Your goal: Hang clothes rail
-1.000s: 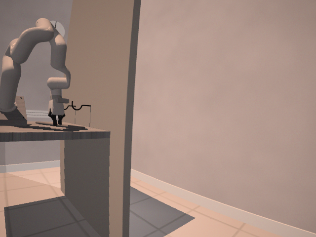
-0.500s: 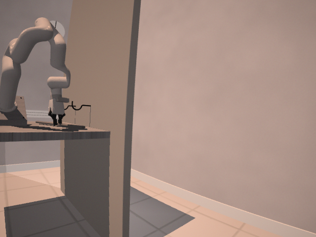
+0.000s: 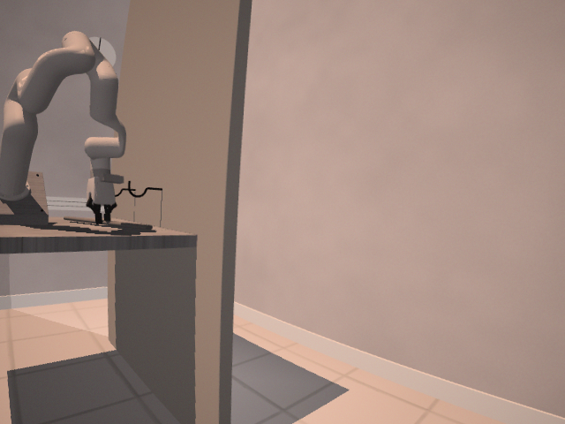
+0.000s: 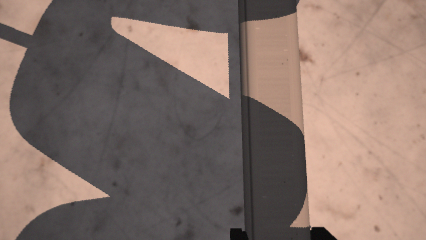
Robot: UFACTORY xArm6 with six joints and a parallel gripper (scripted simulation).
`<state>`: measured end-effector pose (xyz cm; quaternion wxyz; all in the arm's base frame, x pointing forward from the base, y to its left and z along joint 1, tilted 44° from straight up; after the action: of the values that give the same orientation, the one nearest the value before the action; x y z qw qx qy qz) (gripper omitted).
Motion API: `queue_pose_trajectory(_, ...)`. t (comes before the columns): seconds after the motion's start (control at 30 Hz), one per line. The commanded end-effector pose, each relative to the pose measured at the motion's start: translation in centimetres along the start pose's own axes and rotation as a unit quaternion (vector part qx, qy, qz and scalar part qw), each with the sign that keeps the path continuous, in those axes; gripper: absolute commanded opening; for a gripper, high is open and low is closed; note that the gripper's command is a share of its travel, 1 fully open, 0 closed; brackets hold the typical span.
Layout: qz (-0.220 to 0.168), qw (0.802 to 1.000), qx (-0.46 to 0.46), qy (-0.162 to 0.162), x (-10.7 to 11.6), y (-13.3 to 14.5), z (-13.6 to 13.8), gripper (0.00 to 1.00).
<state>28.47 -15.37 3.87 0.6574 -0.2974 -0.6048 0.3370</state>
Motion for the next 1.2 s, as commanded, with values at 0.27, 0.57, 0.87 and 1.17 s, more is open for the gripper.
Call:
queue_pose_trajectory(0.27,0.0,1.0,-0.001,-0.001,0.06,-0.02,-0.09,0.0)
queue_pose_trajectory(0.57,0.0,1.0,-0.001,-0.001,0.06,-0.02,-0.09,0.0)
queue_pose_trajectory(0.87,0.0,1.0,-0.001,-0.001,0.06,-0.02,-0.09,0.0)
queue_pose_trajectory(1.17,0.0,1.0,-0.001,-0.001,0.65,-0.13,-0.11,0.0)
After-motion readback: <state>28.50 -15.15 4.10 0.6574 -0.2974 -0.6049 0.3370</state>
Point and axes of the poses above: the point where the finger pads meet when closed, its own x axis back along the fingers, its own z axis across the jaws, y = z × x, the point moved 4 cm from there along x, back along the fingers, and after that the axes turned 8 degrees about -x, right-handed, at the moved point
